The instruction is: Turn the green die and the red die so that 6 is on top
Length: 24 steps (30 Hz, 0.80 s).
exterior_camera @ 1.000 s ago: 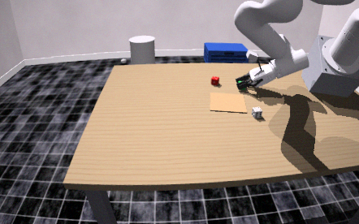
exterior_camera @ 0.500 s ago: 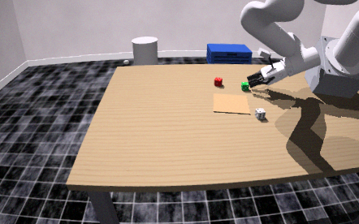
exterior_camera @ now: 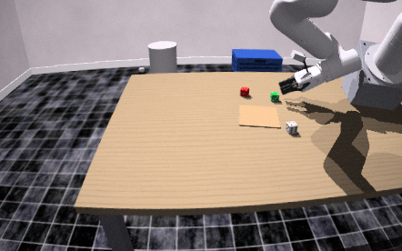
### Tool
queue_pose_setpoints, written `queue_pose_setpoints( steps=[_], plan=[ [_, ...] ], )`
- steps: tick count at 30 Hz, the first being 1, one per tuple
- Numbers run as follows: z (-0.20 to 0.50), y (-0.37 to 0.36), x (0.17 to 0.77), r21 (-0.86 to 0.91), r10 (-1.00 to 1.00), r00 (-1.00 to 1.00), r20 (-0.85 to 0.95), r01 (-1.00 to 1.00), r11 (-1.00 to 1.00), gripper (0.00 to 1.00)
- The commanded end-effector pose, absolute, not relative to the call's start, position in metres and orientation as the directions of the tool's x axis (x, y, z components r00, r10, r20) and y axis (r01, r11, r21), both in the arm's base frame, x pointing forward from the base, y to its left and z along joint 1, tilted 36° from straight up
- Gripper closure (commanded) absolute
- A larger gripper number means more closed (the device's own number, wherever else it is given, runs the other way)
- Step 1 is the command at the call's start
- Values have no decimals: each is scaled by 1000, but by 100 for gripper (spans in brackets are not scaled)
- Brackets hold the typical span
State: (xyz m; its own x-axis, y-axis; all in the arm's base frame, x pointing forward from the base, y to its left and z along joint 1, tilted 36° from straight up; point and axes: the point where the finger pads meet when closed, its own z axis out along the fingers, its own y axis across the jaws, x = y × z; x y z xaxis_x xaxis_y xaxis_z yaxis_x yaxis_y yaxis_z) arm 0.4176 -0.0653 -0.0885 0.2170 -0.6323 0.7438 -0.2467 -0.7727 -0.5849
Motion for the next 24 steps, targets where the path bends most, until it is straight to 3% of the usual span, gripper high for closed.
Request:
queue_pose_setpoints(
  steps=[1, 24],
  plan=[
    [-78, -72, 414, -585, -632, 217, 744, -246, -773, 53],
    [-49, -93, 409, -587, -637, 273, 721, -248, -771, 53]
  ],
)
